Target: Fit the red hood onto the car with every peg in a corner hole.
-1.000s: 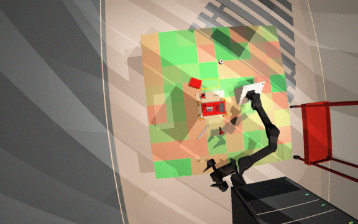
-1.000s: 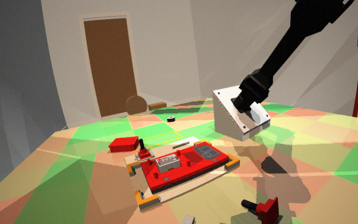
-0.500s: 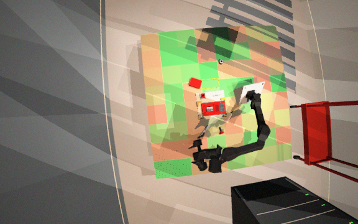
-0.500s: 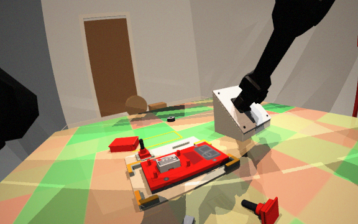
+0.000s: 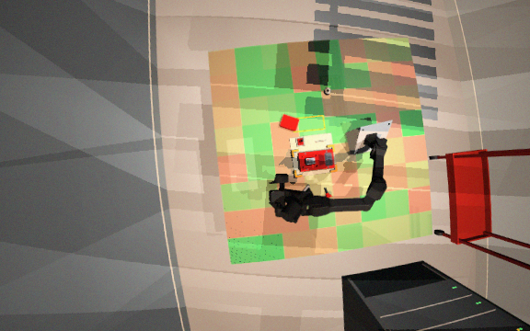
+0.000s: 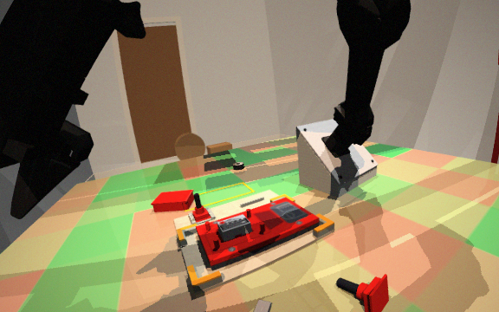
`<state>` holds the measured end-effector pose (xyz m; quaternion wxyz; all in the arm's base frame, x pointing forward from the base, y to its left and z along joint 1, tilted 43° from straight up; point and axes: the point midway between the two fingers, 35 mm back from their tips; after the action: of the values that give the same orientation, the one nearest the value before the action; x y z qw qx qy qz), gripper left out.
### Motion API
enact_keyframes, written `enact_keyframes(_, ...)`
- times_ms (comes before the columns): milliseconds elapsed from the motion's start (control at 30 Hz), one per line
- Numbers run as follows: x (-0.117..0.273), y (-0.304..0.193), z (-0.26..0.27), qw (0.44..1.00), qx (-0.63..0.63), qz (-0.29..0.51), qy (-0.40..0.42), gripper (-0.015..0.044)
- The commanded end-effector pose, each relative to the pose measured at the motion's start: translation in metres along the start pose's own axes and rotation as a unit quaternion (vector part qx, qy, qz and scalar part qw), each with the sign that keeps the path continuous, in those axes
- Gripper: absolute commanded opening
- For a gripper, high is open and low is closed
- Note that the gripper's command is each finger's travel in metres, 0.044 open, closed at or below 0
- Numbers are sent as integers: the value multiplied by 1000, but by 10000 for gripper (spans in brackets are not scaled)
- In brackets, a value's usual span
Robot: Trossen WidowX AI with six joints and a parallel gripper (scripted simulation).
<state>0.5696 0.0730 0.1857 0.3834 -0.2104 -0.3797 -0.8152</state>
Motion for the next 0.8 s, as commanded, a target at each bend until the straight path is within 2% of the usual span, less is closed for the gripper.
enact_keyframes(0, -7, -4, -36, 999, -2, 26, -21, 440)
enact_keyframes(400, -22, -42, -162, 987, -29, 136, -75, 440)
enact_keyframes(767, -14, -100, -267, 964, -74, 244, -75, 440)
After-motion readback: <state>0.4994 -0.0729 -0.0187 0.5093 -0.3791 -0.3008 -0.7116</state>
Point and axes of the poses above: the point midway between the two fingers, 35 mm back from their tips, its own x axis back along the fingers, its own z axis across the jaws, y = z × x, and after that the axes turned 9 degrees about x, right-handed
